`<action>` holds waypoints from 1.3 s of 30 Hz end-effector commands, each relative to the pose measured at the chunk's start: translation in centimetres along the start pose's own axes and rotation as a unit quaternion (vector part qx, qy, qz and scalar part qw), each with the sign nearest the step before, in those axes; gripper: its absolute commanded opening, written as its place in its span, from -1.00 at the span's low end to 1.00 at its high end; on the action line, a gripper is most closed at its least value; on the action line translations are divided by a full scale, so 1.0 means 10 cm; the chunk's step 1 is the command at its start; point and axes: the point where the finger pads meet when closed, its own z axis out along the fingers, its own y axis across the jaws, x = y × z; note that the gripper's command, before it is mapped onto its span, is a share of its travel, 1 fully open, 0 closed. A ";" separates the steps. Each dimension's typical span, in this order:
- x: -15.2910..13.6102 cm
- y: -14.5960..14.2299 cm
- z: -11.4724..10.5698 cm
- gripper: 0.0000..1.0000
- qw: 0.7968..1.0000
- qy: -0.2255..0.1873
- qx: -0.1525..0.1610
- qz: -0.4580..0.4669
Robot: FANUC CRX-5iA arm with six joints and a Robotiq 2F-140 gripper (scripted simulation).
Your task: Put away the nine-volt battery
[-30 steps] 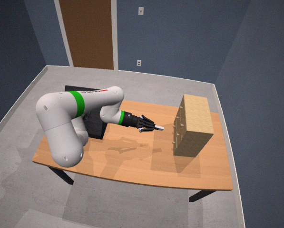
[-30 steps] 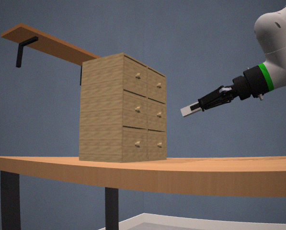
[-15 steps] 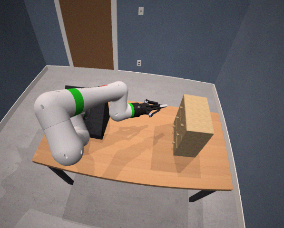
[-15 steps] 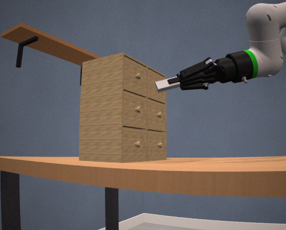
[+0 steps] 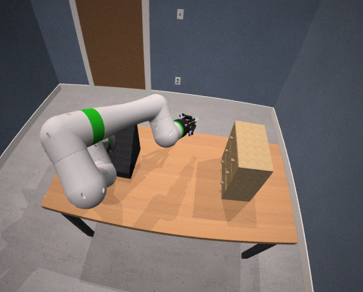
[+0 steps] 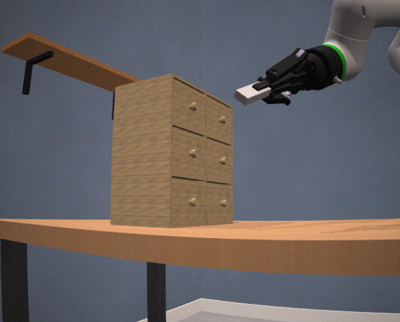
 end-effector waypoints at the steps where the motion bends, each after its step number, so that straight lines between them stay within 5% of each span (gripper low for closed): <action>1: -0.36 0.08 -0.32 -1.00 0.990 -0.132 -0.034 0.029; 4: -0.49 0.28 -0.63 -1.00 0.978 -0.187 -0.078 0.046; 6: -0.49 0.28 -0.63 -1.00 0.978 -0.187 -0.078 0.046; 7: -0.53 0.40 -0.81 -1.00 0.962 -0.235 -0.123 0.064; 11: -0.54 0.52 -1.00 -1.00 0.947 -0.264 -0.166 0.079; 12: -0.54 0.65 -1.20 -1.00 0.934 -0.279 -0.202 0.090; 13: -0.54 0.65 -1.20 -1.00 0.934 -0.279 -0.202 0.090; 14: -0.52 0.76 -1.40 -1.00 0.922 -0.290 -0.237 0.101; 16: -0.52 0.76 -1.40 -1.00 0.922 -0.290 -0.237 0.101; 21: -0.41 1.02 -1.94 -1.00 0.884 -0.303 -0.330 0.131; 23: -0.41 1.02 -1.94 -1.00 0.884 -0.303 -0.330 0.131; 27: -0.28 1.20 -2.43 -1.00 0.849 -0.300 -0.407 0.156; 31: -0.23 1.25 -2.60 -1.00 0.836 -0.296 -0.432 0.165; 39: -0.23 1.25 -2.61 -1.00 0.835 -0.296 -0.433 0.165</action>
